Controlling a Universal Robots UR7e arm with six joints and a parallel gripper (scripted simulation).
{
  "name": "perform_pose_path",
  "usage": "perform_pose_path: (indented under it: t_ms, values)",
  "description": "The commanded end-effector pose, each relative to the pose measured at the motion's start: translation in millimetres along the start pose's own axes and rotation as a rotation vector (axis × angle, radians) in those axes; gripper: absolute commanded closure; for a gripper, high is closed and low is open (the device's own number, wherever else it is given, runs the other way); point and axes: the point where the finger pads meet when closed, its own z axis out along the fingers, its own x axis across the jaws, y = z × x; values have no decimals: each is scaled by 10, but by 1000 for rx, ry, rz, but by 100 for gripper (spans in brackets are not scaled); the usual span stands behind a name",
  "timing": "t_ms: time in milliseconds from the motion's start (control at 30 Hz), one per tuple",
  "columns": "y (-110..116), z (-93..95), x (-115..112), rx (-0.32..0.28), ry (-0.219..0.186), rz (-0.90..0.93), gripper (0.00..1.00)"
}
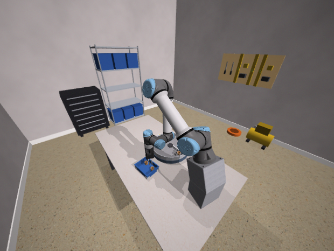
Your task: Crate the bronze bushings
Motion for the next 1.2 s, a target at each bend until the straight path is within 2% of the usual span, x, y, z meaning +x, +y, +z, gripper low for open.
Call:
perform_pose_path:
  t_ms: [0,67,233,1167]
  values:
    - [2,-47,-1,1,-1,0,58]
    - [2,-47,-1,1,-1,0,58]
    - [3,-550,2,0,0,0,58]
    - [5,-531,5,-2,2,0,58]
